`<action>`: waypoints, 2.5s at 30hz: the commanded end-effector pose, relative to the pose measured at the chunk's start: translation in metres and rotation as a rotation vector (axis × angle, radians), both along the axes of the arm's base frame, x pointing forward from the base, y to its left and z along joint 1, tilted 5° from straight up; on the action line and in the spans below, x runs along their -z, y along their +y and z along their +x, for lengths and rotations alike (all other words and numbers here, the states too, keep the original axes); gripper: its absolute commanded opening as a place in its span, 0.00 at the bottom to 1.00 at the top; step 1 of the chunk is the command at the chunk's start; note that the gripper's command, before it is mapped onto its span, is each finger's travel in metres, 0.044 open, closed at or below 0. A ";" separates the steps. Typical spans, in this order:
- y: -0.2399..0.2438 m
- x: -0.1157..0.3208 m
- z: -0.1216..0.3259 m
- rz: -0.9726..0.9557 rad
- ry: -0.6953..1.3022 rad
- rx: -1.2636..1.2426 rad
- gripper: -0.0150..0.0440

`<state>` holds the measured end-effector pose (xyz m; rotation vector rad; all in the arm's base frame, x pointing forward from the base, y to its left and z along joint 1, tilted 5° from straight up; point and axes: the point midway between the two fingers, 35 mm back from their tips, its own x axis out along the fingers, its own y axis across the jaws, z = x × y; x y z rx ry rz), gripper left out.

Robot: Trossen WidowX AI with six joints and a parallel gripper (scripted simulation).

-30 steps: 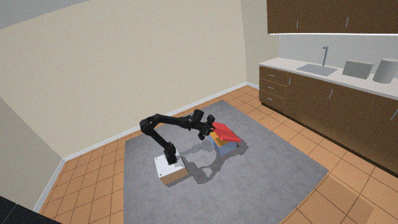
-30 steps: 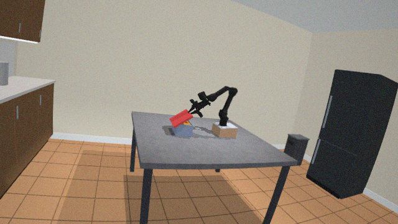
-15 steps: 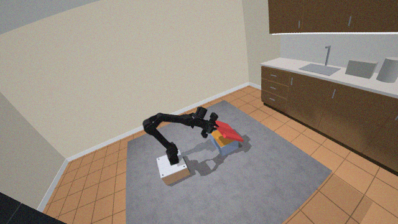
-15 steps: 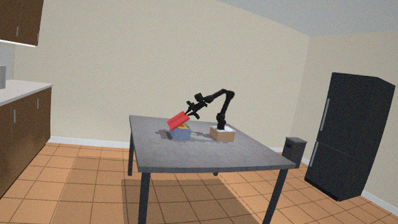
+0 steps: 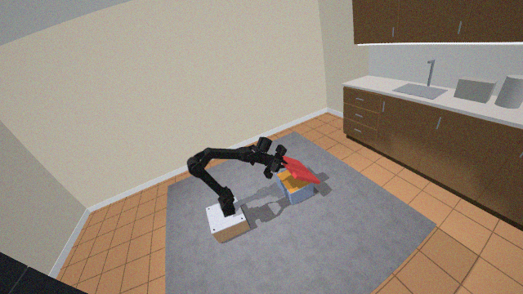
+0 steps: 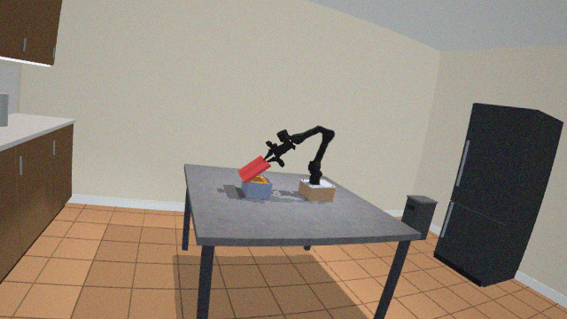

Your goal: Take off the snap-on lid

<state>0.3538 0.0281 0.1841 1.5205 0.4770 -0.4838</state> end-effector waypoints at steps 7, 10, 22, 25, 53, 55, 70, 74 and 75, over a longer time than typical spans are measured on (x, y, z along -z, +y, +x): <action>0.001 -0.021 0.000 0.001 -0.020 -0.004 0.25; 0.001 -0.024 0.000 0.001 -0.020 -0.004 0.25; -0.011 -0.016 -0.003 -0.001 -0.020 -0.004 0.25; -0.017 -0.016 -0.004 -0.001 -0.020 -0.004 0.25; -0.073 -0.015 -0.011 -0.008 -0.019 -0.004 0.25; -0.077 -0.015 -0.012 -0.008 -0.019 -0.004 0.25; -0.107 -0.015 -0.015 -0.012 -0.018 -0.004 0.25; -0.114 -0.015 -0.016 -0.012 -0.018 -0.004 0.25; -0.116 -0.015 -0.017 -0.013 -0.018 -0.004 0.25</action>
